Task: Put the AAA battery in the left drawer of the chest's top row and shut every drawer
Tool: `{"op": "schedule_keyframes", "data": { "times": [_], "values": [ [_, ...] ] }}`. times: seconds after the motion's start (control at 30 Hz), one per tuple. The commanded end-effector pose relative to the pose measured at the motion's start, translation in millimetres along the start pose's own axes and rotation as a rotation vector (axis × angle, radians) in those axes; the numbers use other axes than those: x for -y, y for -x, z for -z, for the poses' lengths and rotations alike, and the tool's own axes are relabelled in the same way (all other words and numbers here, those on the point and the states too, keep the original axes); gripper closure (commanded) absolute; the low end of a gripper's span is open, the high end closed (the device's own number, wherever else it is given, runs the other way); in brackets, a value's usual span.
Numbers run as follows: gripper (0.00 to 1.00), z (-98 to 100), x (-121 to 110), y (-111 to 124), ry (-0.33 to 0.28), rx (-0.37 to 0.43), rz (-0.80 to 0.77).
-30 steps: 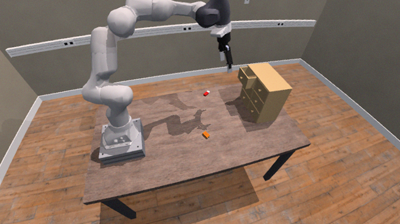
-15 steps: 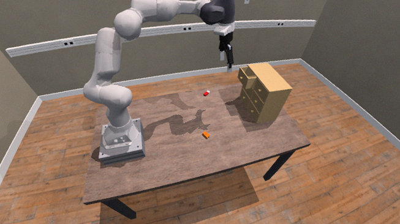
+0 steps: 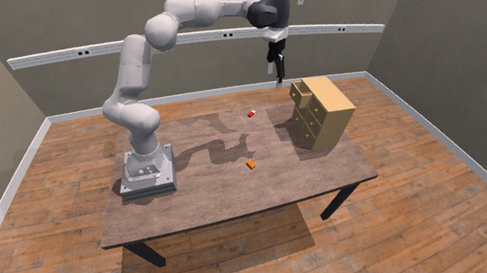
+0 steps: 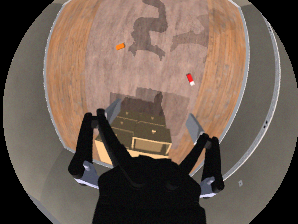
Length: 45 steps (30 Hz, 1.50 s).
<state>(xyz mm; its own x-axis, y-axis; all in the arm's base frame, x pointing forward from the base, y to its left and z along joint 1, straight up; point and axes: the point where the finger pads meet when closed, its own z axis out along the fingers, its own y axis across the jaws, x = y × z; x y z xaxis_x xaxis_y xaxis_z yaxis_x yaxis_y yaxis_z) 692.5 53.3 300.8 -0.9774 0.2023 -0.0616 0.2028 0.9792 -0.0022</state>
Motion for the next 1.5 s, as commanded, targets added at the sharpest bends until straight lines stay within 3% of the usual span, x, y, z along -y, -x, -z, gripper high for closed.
{"op": "schedule_keyframes", "data": {
  "times": [0.0,1.47],
  "values": [
    [0.00,-2.0,-0.8,-5.1,0.000,-0.028,0.008],
    [0.00,-1.4,0.4,-6.1,0.001,-0.061,0.008]
  ]
}}
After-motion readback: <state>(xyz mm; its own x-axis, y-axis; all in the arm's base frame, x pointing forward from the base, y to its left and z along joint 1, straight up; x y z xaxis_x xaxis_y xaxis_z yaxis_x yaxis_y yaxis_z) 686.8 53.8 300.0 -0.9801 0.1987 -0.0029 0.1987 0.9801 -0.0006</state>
